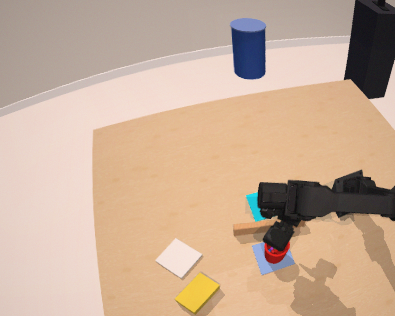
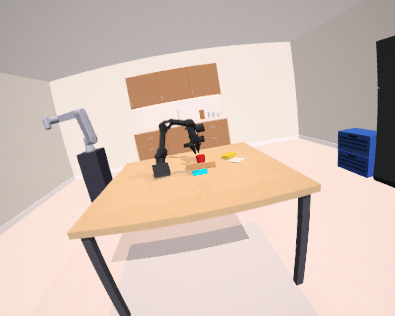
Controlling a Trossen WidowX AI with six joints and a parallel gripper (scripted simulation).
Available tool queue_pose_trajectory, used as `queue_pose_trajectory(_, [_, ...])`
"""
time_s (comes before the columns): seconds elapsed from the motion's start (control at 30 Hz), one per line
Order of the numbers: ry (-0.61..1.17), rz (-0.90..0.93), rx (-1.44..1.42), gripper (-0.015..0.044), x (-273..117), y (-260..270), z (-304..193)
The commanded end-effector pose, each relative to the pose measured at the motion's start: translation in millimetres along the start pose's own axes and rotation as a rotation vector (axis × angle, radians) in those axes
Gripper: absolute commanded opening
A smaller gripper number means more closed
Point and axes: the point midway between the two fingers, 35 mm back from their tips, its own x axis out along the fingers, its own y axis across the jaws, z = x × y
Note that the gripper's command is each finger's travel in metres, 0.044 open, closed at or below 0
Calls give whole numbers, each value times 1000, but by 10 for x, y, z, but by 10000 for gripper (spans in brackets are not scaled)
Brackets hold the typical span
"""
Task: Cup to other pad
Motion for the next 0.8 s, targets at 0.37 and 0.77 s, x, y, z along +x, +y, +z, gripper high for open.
queue_pose_trajectory(0.37, [127, -6, 174, 148, 45, -5, -51])
queue_pose_trajectory(0.77, [126, -6, 174, 148, 237, 5, -63])
